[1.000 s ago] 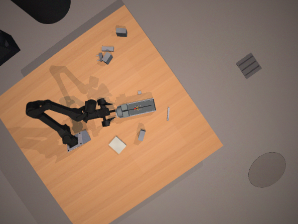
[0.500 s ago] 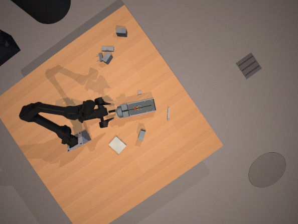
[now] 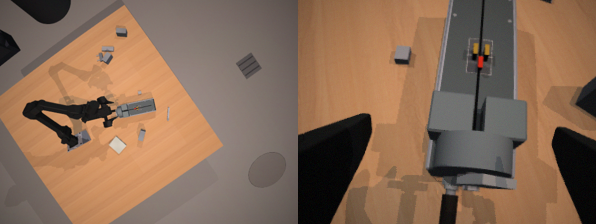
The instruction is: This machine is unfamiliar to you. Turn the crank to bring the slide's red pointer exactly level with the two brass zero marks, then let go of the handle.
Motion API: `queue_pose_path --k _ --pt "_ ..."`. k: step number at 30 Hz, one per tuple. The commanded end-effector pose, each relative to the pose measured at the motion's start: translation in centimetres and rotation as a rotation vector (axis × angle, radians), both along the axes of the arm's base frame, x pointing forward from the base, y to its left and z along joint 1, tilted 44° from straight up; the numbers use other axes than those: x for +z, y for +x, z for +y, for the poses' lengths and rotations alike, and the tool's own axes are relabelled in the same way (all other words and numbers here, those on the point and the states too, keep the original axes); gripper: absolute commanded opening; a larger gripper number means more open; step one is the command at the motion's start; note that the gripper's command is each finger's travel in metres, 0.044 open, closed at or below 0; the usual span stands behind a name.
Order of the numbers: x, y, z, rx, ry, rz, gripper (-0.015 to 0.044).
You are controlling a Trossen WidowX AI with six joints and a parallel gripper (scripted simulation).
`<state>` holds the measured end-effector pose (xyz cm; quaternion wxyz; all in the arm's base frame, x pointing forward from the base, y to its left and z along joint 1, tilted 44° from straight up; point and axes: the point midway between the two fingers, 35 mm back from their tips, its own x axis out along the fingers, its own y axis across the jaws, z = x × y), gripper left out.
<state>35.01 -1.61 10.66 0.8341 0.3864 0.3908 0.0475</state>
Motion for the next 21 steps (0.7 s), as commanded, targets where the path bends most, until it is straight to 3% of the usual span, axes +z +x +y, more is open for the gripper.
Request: queue_pose_path --k 1,21 --pt "-0.2 1.5 -0.6 0.021 -0.001 -0.021 0.0440" --pt "-4.4 9.1 -4.4 0.125 0.002 -0.121 0.0440"
